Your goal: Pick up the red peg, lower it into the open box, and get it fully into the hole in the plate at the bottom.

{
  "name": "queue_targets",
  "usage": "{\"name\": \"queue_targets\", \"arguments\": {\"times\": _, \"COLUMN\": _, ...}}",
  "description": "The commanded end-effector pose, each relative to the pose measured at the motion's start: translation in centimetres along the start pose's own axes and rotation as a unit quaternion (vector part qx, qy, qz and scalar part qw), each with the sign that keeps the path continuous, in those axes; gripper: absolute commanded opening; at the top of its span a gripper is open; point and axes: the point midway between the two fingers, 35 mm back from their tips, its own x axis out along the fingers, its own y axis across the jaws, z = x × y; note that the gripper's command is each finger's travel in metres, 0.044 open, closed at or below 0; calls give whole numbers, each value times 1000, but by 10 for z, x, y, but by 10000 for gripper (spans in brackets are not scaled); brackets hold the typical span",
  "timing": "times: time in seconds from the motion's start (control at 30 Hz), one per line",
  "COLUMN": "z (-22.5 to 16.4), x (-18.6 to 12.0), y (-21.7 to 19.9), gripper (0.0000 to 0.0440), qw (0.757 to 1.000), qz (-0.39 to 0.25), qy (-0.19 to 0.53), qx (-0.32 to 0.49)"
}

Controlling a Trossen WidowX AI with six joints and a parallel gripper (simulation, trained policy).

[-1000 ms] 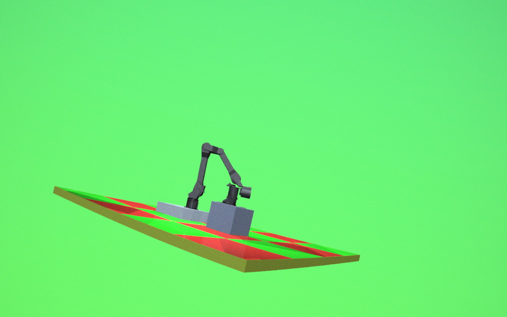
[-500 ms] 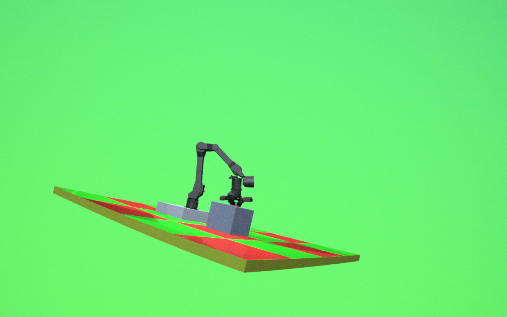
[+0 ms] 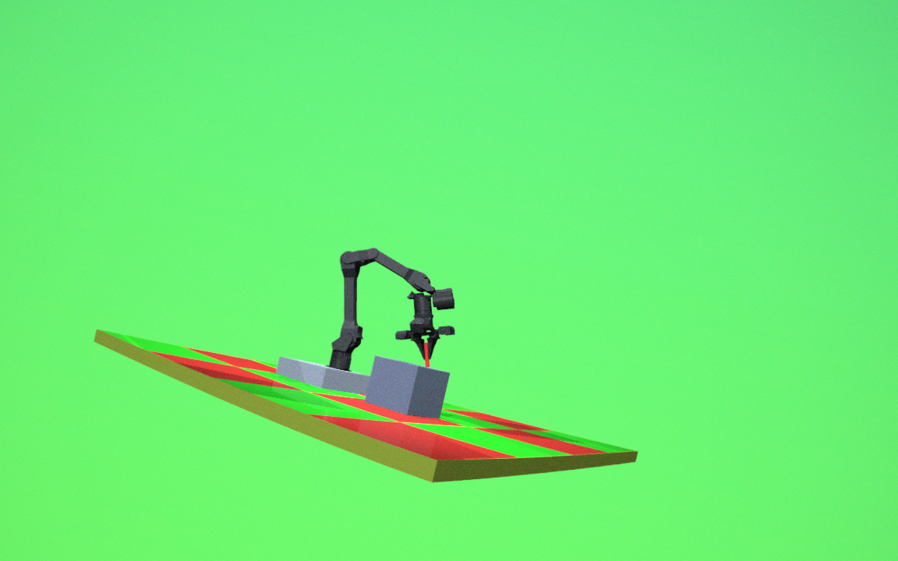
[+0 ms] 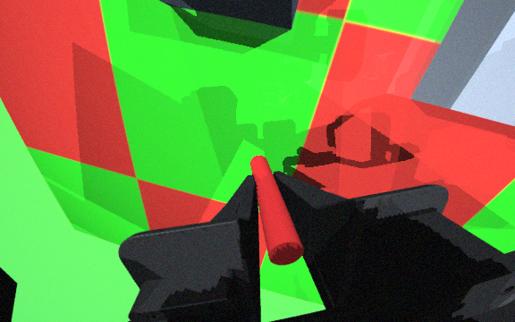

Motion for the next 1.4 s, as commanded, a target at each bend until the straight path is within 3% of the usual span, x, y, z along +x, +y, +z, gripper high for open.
{"name": "queue_targets", "arguments": {"times": 0.0, "z": 10, "x": -13, "y": 8, "gripper": 0, "qw": 1000, "qz": 13, "qy": -12, "qx": -4}}
{"name": "queue_targets", "arguments": {"times": 0.53, "z": 70, "x": -35, "y": 19, "gripper": 0, "qw": 997, "qz": 12, "qy": -70, "qx": 10}}
{"name": "queue_targets", "arguments": {"times": 1.37, "z": 143, "x": -26, "y": 20, "gripper": 0, "qw": 994, "qz": -43, "qy": -91, "qx": 29}}
